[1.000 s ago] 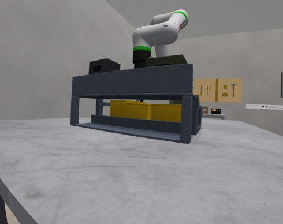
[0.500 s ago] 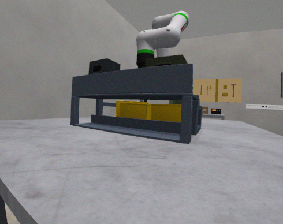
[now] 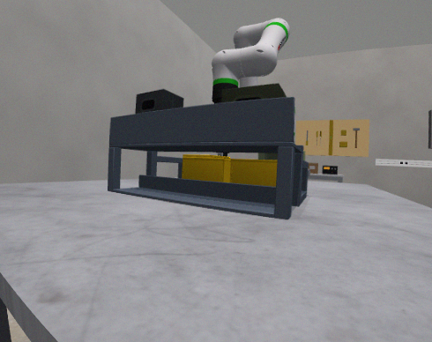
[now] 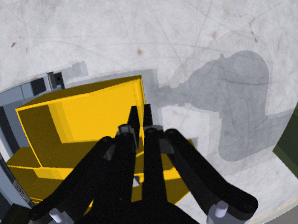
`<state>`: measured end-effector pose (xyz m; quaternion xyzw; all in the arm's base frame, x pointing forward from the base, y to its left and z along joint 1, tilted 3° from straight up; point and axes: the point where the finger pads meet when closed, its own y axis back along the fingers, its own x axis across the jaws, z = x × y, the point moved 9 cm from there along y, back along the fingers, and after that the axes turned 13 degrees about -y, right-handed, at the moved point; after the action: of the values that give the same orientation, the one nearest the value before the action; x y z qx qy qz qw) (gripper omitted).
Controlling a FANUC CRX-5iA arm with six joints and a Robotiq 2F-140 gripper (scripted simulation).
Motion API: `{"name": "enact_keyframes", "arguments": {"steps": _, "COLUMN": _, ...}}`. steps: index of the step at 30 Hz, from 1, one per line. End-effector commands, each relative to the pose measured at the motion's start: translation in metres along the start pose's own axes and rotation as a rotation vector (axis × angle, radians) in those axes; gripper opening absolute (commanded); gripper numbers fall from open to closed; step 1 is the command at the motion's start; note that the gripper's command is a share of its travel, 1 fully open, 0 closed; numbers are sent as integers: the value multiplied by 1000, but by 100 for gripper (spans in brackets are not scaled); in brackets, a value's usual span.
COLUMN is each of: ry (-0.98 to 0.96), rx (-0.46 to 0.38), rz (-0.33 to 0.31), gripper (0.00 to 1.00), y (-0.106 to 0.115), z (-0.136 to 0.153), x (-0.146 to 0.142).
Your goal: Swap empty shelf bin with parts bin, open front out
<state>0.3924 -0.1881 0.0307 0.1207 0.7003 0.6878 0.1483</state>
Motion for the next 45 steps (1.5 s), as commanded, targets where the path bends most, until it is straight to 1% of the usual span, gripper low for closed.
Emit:
{"name": "enact_keyframes", "arguments": {"steps": 1, "ry": 0, "rx": 0, "rz": -2, "gripper": 10, "y": 1, "z": -1, "x": 3}}
{"name": "enact_keyframes", "arguments": {"steps": 13, "ry": 0, "rx": 0, "rz": -2, "gripper": 10, "y": 1, "z": -2, "x": 9}}
{"name": "enact_keyframes", "arguments": {"steps": 38, "ry": 0, "rx": 0, "rz": -2, "gripper": 10, "y": 1, "z": -2, "x": 10}}
{"name": "enact_keyframes", "arguments": {"steps": 45, "ry": 0, "rx": 0, "rz": -2, "gripper": 10, "y": 1, "z": -4, "x": 15}}
